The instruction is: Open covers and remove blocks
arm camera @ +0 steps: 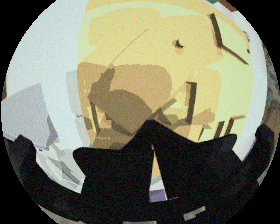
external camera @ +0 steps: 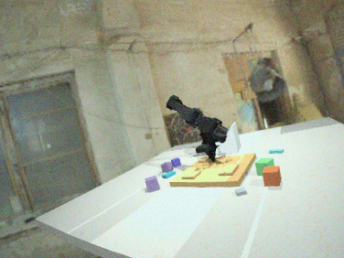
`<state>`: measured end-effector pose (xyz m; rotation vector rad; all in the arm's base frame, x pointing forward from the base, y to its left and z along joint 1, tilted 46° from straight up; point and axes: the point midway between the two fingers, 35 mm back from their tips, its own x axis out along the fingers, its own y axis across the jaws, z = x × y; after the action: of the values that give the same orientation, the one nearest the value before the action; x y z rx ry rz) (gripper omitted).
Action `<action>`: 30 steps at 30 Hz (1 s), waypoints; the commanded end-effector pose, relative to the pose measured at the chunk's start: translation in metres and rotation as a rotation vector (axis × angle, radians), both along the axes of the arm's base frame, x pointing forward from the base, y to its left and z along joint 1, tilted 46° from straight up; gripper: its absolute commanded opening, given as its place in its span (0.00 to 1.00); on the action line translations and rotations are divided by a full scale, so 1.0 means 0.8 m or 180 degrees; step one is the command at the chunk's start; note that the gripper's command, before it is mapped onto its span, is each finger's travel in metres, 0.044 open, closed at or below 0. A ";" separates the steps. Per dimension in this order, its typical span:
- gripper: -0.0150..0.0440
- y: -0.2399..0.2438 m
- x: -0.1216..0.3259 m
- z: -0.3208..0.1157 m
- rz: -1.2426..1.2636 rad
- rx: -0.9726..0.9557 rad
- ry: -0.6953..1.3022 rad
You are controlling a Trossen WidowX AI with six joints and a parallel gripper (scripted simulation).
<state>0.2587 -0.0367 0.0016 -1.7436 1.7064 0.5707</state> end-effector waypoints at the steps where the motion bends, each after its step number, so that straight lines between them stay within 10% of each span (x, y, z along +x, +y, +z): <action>1: 0.25 0.001 -0.006 -0.003 -0.0020 0.0013 0.0001; 30: 0.25 0.019 -0.038 -0.025 -0.0020 0.0018 0.0006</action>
<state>0.2335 -0.0232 -0.0135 -1.7409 1.7015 0.5677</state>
